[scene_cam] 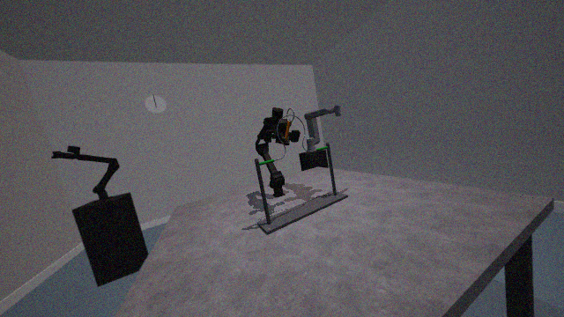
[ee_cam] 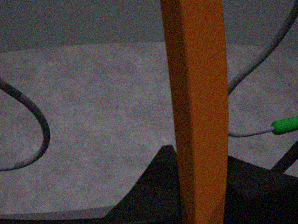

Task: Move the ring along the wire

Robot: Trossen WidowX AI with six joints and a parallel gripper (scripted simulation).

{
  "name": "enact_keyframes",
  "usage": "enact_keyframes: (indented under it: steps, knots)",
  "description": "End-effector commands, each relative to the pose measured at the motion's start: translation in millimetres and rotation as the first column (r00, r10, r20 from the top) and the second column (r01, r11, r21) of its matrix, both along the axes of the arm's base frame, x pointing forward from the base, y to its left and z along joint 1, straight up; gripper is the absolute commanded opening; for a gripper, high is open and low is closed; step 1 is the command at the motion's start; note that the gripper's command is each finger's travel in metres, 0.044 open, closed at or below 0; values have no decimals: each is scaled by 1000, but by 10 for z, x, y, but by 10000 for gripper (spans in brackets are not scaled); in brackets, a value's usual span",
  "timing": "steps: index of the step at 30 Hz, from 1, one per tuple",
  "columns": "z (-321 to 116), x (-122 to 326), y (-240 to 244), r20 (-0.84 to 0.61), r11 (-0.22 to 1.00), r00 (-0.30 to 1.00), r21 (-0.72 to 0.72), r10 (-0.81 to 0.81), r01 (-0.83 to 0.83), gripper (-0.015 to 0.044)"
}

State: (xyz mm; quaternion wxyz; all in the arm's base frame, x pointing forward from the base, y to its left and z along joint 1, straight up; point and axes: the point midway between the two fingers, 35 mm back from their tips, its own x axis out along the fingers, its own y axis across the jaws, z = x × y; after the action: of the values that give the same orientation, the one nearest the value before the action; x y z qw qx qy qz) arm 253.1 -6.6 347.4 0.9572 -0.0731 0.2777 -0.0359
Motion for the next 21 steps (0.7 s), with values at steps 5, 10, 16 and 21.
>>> enact_keyframes:
  steps: [5, 10, 16, 21]
  knots:
    - [6, 4, -45, 12, 994, 1000, -111, -1, 2, -150]
    - [12, 6, -71, 19, 984, 1000, -178, -1, 4, -150]
    - [22, 8, -101, 26, 966, 1000, -257, 1, 6, -150]
    - [31, 10, -126, 33, 947, 999, -322, 2, 8, -150]
